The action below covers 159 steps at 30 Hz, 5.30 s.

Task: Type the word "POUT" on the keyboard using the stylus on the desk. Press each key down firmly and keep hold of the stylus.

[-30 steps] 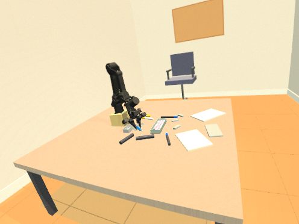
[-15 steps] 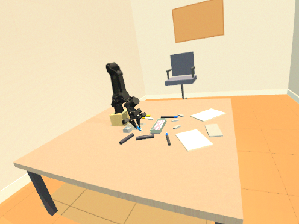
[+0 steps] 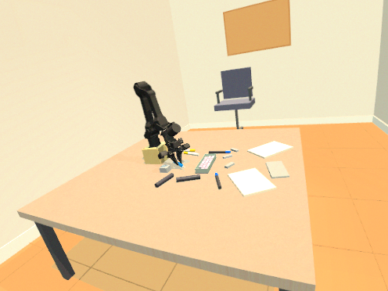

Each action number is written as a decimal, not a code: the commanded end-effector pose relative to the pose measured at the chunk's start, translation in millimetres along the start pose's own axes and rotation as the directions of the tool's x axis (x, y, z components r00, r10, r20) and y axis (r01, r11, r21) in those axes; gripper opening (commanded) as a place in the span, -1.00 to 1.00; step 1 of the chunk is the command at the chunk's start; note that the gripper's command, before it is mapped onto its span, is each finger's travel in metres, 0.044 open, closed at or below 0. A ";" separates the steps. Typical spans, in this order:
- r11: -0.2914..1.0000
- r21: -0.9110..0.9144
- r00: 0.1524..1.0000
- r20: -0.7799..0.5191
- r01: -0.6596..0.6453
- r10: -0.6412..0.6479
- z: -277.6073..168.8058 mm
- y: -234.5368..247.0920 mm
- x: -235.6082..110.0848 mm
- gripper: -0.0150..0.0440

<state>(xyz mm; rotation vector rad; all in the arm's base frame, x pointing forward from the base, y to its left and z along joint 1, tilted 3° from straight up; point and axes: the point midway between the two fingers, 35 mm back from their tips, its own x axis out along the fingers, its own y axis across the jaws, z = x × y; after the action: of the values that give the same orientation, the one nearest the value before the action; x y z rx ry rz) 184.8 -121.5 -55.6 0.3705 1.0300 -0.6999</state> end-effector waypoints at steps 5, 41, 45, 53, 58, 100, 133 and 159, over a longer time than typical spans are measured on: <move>1.000 0.004 1.000 0.005 0.000 0.000 10.3 0.2 -14.4 -0.49; 0.811 -0.580 0.966 -0.157 0.079 -0.206 52.7 40.6 -24.3 -0.49; 0.745 -0.663 0.955 -0.167 0.075 -0.245 57.9 48.5 -24.6 -0.49; 0.584 -0.810 0.930 -0.172 0.055 -0.326 67.7 66.6 -25.8 -0.49; 0.467 -0.884 0.912 -0.165 0.033 -0.377 73.3 78.8 -27.1 -0.49; -0.591 -0.734 0.739 0.186 -0.334 -0.648 92.1 206.6 -51.8 -0.49; -0.632 -0.684 0.727 0.216 -0.364 -0.652 74.1 216.5 -21.8 -0.22; -0.632 -0.684 0.727 0.216 -0.364 -0.652 67.0 216.9 -9.3 -0.22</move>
<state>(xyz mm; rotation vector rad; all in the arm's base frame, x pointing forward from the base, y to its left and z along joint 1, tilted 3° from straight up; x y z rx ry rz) 373.9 0.6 -21.7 -1.8424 1.9879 0.5170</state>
